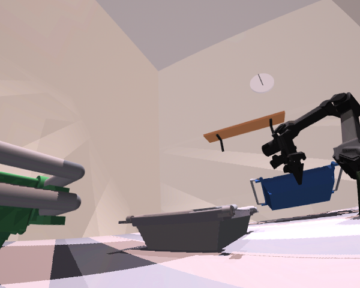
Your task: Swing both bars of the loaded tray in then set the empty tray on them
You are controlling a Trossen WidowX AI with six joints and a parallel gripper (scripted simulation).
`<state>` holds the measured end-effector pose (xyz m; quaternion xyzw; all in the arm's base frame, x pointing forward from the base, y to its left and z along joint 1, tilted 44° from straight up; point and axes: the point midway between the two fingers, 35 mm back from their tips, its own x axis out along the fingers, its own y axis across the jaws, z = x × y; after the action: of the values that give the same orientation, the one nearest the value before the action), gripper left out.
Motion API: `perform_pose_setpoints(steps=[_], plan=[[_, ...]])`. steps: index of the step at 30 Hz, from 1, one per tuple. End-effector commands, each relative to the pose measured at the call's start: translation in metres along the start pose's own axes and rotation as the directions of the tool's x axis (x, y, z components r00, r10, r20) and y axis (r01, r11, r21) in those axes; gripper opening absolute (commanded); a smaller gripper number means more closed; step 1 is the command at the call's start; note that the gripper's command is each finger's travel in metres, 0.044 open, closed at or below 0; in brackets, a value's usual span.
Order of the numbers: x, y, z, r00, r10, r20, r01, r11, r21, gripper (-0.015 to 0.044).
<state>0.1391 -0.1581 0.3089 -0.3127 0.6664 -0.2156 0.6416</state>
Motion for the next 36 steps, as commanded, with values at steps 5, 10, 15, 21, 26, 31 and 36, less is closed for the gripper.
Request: perform_pose_setpoints(steps=[5, 10, 15, 21, 26, 31, 36], plan=[[-0.002, 0.002, 0.024, 1.000, 0.010, 0.027, -0.008, 0.997, -0.076, 0.0000], [-0.001, 0.010, 0.046, 0.999, 0.031, 0.042, -0.024, 0.988, -0.152, 0.0000], [-0.002, 0.020, 0.068, 0.997, 0.050, 0.053, -0.037, 0.973, -0.228, 0.0000], [-0.003, 0.034, 0.093, 0.995, 0.071, 0.064, -0.047, 0.947, -0.319, 0.0000], [-0.006, 0.048, 0.113, 0.994, 0.087, 0.070, -0.053, 0.919, -0.392, 0.0000], [-0.009, 0.064, 0.132, 0.992, 0.101, 0.075, -0.055, 0.885, -0.463, 0.0000], [-0.012, 0.082, 0.150, 0.991, 0.112, 0.077, -0.055, 0.846, -0.531, 0.0000]])
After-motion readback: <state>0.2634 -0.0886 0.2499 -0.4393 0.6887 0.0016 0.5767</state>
